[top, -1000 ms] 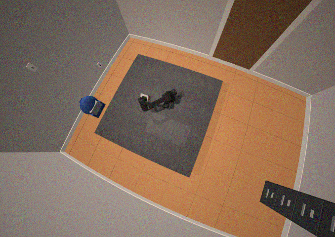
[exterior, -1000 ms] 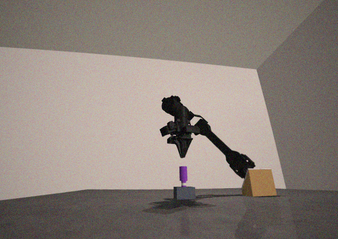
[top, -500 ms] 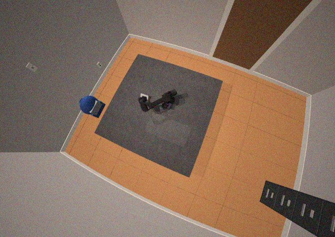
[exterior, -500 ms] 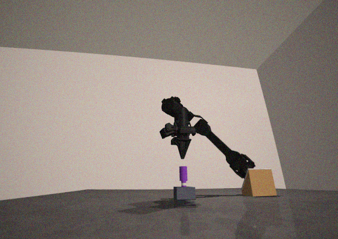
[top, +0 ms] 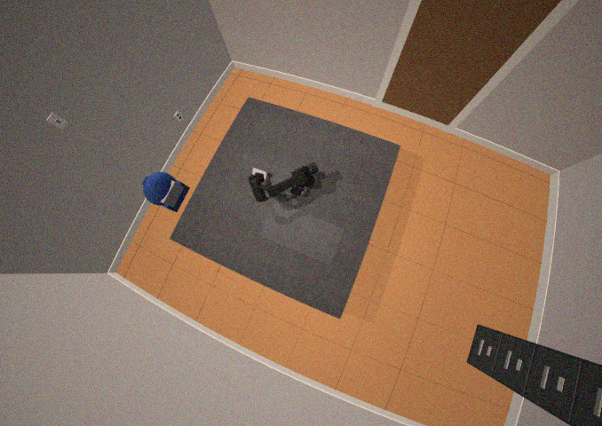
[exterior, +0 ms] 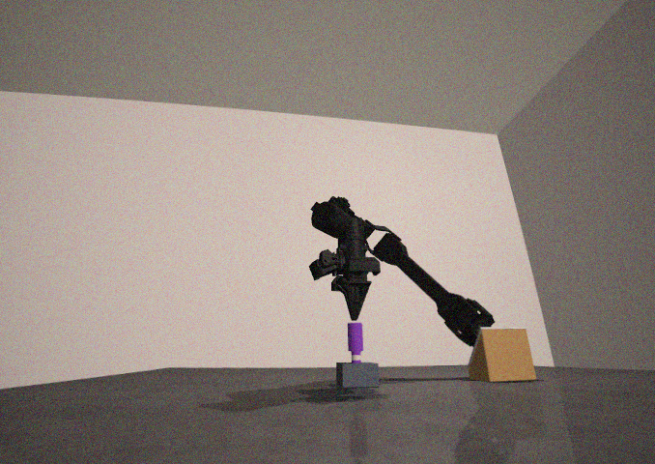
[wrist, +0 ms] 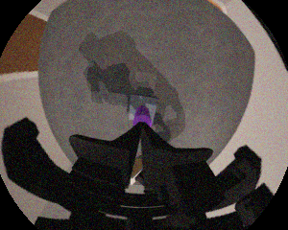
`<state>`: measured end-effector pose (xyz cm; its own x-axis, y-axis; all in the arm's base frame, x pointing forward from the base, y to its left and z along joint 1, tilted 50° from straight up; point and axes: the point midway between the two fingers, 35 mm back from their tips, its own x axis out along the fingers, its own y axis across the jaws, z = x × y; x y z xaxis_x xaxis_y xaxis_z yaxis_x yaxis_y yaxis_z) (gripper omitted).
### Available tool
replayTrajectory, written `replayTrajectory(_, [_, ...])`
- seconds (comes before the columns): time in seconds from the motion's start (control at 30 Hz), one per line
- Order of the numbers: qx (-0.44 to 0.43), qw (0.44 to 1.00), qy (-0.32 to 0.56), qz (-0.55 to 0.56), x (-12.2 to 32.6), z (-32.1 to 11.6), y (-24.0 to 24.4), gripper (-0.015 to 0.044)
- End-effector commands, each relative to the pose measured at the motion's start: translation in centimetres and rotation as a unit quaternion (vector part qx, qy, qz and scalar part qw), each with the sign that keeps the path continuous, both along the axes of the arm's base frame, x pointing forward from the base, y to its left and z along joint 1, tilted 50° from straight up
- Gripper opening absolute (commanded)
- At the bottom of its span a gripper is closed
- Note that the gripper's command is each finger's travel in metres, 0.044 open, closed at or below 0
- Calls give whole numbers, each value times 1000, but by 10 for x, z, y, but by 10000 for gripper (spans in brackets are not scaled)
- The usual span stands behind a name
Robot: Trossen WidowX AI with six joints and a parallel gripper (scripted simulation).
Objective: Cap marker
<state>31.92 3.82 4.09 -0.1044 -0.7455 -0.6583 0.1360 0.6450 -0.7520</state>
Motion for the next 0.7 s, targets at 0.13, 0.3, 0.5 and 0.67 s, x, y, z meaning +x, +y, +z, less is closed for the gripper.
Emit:
replayTrajectory(0.13, [-2, 1000, 1, 3, -2, -8, -10, 0])
replayTrajectory(0.3, [1, 1000, -1, 2, -1, -7, -7, 0])
replayTrajectory(0.5, [5, 1000, -6, 8, 1, 0, 1, 0])
replayTrajectory(0.67, [31, 998, -29, 42, 4, 50, 56, 0])
